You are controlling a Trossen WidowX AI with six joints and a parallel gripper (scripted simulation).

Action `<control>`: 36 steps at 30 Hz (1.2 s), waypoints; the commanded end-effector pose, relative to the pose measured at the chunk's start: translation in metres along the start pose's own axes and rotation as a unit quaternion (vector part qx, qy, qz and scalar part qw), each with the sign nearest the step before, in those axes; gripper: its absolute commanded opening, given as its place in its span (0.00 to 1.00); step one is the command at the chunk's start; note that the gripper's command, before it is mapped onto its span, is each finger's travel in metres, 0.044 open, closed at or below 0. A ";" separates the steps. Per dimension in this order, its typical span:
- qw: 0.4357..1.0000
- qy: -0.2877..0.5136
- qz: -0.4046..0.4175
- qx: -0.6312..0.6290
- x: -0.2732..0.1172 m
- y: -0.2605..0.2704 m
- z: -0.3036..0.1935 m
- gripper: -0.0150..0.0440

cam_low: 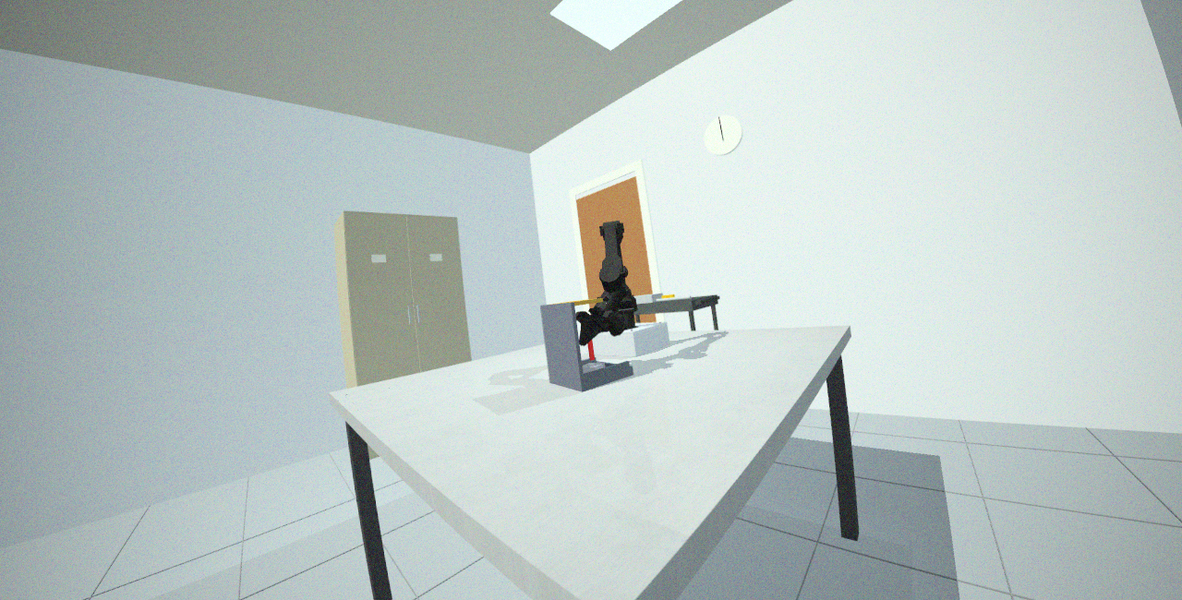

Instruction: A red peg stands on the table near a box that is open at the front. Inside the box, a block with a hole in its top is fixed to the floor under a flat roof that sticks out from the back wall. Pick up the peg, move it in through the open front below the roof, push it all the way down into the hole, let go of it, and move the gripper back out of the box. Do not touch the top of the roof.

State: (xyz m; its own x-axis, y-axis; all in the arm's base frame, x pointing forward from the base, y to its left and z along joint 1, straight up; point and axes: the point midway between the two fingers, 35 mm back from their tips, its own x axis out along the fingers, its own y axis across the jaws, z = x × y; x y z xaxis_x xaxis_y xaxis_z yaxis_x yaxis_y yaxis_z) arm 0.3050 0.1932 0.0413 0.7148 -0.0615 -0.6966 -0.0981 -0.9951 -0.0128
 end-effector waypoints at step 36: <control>1.000 0.000 -0.003 -0.001 0.014 -0.005 0.005 0.25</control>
State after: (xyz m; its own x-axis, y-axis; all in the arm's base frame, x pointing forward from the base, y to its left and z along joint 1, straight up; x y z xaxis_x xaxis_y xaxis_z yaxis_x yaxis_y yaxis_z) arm 0.3139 0.1995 0.0356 0.7210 -0.0548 -0.6908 -0.0975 -0.9950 -0.0229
